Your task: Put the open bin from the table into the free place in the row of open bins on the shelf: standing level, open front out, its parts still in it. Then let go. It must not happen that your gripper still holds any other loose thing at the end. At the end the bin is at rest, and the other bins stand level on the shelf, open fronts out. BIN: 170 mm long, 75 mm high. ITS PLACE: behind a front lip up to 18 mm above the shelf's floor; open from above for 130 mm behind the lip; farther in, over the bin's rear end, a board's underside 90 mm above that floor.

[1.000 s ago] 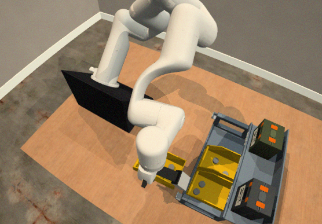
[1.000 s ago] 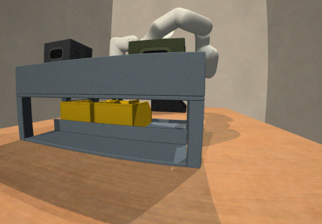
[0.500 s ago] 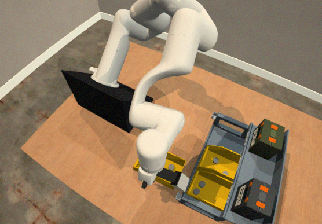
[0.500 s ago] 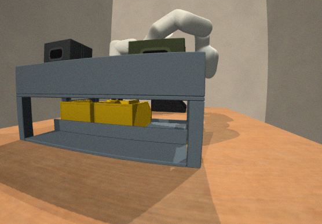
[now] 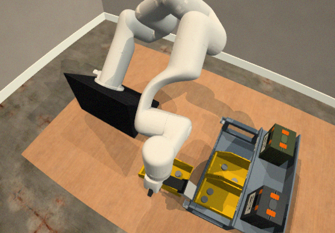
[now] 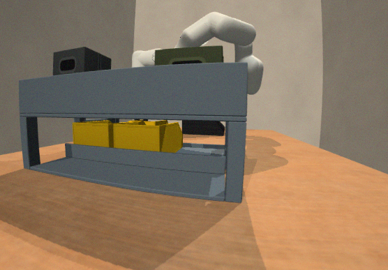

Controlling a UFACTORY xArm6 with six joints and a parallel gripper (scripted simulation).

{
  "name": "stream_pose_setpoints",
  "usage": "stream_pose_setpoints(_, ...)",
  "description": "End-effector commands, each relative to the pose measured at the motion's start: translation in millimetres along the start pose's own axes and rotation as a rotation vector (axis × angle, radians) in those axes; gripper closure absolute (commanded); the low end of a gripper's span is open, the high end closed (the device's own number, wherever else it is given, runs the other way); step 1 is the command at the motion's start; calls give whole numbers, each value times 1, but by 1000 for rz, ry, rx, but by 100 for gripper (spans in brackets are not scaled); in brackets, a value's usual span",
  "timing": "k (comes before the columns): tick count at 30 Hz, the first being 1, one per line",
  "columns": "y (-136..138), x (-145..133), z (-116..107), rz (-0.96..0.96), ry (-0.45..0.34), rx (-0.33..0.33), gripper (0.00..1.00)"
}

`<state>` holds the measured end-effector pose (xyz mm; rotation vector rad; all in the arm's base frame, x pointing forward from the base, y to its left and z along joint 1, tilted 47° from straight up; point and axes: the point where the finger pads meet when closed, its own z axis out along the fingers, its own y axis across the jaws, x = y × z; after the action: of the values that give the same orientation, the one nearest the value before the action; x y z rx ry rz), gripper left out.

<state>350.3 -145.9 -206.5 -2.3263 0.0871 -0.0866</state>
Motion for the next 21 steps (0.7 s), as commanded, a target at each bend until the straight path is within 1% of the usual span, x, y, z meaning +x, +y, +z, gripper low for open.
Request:
stream_pose_setpoints(1, 1, 1, -2, -1, 3, -3, 72)
stream_pose_setpoints(21, 1, 1, -5, -1, 3, -3, 72)
